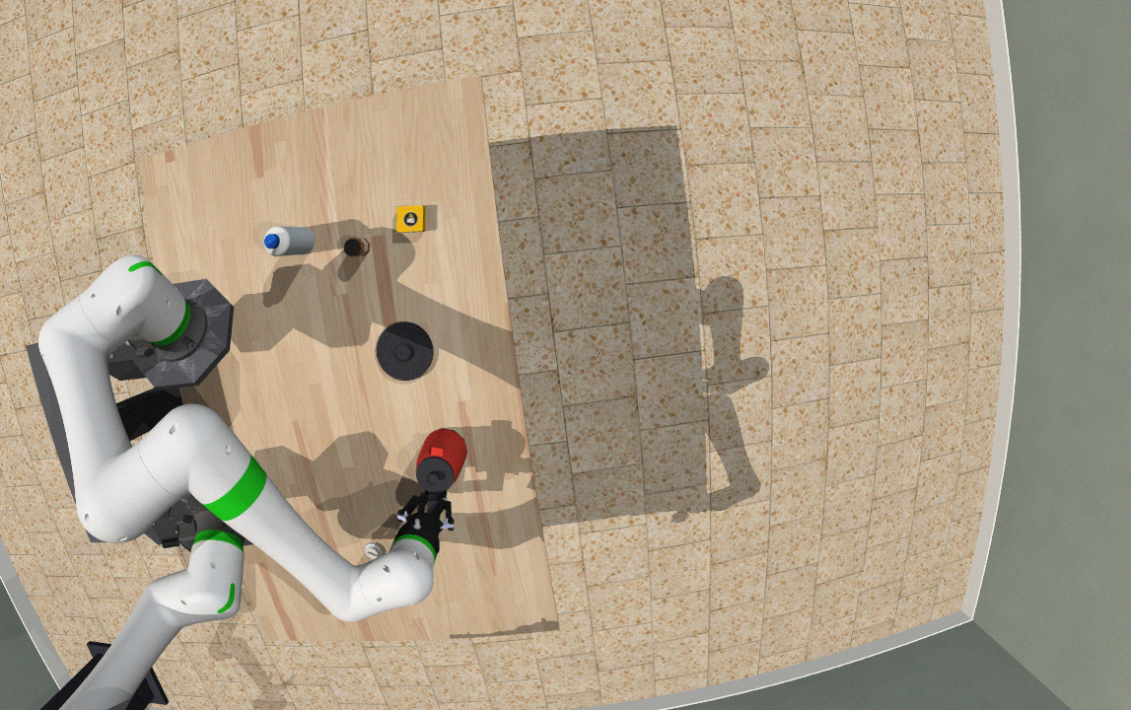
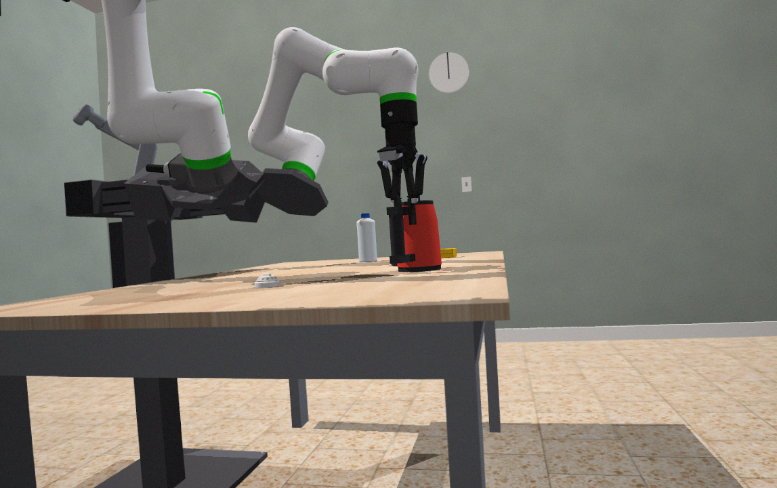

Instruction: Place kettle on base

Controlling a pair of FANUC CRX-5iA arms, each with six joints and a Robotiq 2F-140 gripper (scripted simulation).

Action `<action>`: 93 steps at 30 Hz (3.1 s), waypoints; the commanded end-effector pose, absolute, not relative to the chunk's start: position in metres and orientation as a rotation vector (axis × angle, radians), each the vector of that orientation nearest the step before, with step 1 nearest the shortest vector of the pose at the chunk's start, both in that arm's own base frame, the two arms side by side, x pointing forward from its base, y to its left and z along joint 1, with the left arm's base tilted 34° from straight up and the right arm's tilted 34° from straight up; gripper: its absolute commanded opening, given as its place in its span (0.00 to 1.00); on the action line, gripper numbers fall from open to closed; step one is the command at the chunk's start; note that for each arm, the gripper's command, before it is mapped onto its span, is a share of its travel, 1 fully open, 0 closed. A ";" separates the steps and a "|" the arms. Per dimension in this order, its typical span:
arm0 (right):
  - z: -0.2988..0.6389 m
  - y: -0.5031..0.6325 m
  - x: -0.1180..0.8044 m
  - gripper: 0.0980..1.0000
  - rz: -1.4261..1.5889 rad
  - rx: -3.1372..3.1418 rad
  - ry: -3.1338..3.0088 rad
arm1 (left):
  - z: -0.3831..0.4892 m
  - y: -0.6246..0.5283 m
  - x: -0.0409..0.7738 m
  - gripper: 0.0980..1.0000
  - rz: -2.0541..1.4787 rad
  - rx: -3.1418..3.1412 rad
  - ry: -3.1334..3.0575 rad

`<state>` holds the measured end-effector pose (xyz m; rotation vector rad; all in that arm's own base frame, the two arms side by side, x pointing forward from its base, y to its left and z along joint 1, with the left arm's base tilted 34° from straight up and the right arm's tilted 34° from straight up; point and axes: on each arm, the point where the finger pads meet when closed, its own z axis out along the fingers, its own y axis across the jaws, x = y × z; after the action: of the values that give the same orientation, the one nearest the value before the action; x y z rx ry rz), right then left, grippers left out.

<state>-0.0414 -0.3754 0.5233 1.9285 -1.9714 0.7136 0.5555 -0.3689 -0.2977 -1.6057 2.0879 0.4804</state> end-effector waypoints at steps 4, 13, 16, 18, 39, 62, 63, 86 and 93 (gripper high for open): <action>0.524 -0.375 -0.042 1.00 0.715 1.927 -1.970 | -0.297 -0.370 0.556 0.00 0.477 -1.605 2.089; 0.524 -0.375 -0.042 1.00 0.715 1.927 -1.970 | -0.297 -0.370 0.556 0.00 0.477 -1.605 2.089; 0.524 -0.375 -0.042 1.00 0.715 1.927 -1.970 | -0.297 -0.370 0.556 0.00 0.477 -1.605 2.089; 0.524 -0.375 -0.042 1.00 0.715 1.927 -1.970 | -0.297 -0.370 0.556 0.00 0.477 -1.605 2.089; 0.524 -0.375 -0.042 1.00 0.715 1.927 -1.970 | -0.288 -0.376 0.554 0.00 0.477 -1.605 2.088; 0.524 -0.375 -0.042 1.00 0.715 1.927 -1.970 | -0.260 -0.393 0.549 0.00 0.477 -1.605 2.088; 0.524 -0.375 -0.042 1.00 0.715 1.927 -1.970 | -0.259 -0.394 0.549 0.00 0.477 -1.605 2.088; 0.524 -0.375 -0.042 1.00 0.715 1.927 -1.970 | -0.257 -0.395 0.549 0.00 0.477 -1.605 2.088; 0.524 -0.375 -0.042 1.00 0.715 1.927 -1.970 | -0.257 -0.395 0.549 0.00 0.477 -1.605 2.088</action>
<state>-0.0414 -0.3754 0.5233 1.9285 -1.9714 0.7136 0.5486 -0.3937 -0.2588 -1.6060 2.0877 0.4809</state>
